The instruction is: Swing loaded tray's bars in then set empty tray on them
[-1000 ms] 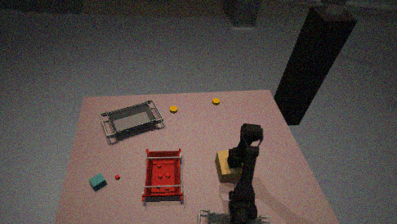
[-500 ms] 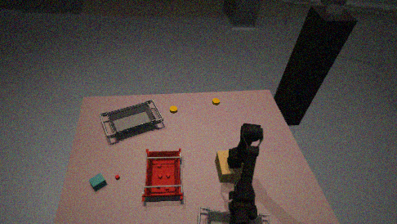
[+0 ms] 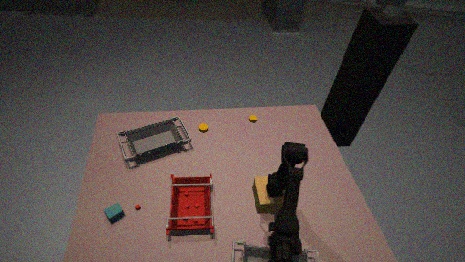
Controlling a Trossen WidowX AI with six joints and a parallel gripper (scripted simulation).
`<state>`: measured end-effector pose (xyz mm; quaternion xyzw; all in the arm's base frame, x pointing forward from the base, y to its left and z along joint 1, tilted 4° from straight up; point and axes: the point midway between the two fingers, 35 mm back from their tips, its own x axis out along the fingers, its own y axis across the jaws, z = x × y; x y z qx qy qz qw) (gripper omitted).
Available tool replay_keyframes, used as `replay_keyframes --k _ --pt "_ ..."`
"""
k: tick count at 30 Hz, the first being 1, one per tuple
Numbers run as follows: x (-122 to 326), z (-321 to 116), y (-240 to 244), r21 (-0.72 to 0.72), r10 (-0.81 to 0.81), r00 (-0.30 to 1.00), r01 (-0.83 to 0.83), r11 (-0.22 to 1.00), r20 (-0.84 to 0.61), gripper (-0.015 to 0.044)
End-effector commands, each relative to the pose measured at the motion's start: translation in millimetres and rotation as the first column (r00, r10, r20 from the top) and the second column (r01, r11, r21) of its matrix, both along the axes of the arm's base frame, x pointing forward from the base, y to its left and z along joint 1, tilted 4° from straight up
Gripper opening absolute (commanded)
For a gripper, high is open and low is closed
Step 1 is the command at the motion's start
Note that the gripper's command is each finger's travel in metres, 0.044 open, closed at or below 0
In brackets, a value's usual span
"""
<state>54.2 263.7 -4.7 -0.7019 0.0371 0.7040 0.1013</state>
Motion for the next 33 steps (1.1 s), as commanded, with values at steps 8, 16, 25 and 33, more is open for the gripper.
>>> replay_keyframes --k 8,16,25,33 --pt "0.0 63.6 -6.1 0.002 0.002 1.000 -0.002 1.000 0.005 0.0000" --pt "-0.2 67.9 -7.2 0.002 0.002 1.000 -0.002 1.000 0.005 0.0000" --pt "1.7 79.6 1.4 0.003 0.002 1.000 -0.002 1.000 0.005 0.0000" --pt "5.7 107.3 19.5 0.005 0.002 1.000 -0.002 1.000 0.006 0.0000"
